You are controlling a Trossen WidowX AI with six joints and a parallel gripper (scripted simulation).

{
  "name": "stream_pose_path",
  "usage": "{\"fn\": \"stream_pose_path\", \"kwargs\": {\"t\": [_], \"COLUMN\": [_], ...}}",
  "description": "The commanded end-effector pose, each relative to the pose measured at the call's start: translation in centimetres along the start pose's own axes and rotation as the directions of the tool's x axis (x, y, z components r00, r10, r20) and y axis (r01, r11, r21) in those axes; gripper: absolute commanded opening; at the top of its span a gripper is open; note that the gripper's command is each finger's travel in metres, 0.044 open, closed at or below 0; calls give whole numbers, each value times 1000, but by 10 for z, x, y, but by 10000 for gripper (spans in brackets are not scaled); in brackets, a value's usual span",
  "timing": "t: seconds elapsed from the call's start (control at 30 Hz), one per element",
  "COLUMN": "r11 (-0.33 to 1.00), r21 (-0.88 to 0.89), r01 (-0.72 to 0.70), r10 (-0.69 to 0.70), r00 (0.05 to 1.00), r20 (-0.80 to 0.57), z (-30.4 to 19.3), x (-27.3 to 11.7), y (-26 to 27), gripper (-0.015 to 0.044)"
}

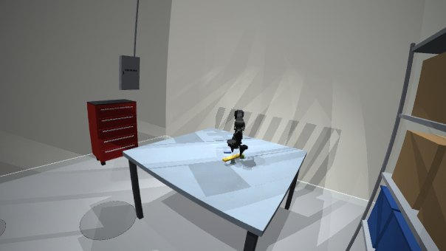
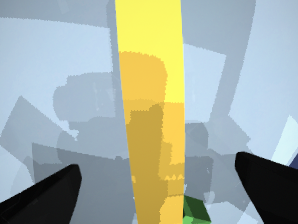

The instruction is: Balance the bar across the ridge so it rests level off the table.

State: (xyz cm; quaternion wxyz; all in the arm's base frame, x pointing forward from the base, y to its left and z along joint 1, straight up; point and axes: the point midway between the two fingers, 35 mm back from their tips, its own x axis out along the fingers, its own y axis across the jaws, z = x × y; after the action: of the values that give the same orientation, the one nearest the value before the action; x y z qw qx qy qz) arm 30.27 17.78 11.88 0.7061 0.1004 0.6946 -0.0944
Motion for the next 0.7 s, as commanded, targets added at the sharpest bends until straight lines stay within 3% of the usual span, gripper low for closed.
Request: {"fn": "stream_pose_path", "kwargs": {"t": [0.0, 0.13, 0.67], "r11": [1000, 1000, 1000], "r21": [0, 0, 0], "r01": [-12, -11, -11], "r10": [12, 11, 11], "r00": [1000, 1000, 1000], "r20": [10, 10, 10], "z": [2, -1, -1], "x": [-45, -76, -76], "y": [2, -2, -2], "gripper": [440, 440, 440]}}
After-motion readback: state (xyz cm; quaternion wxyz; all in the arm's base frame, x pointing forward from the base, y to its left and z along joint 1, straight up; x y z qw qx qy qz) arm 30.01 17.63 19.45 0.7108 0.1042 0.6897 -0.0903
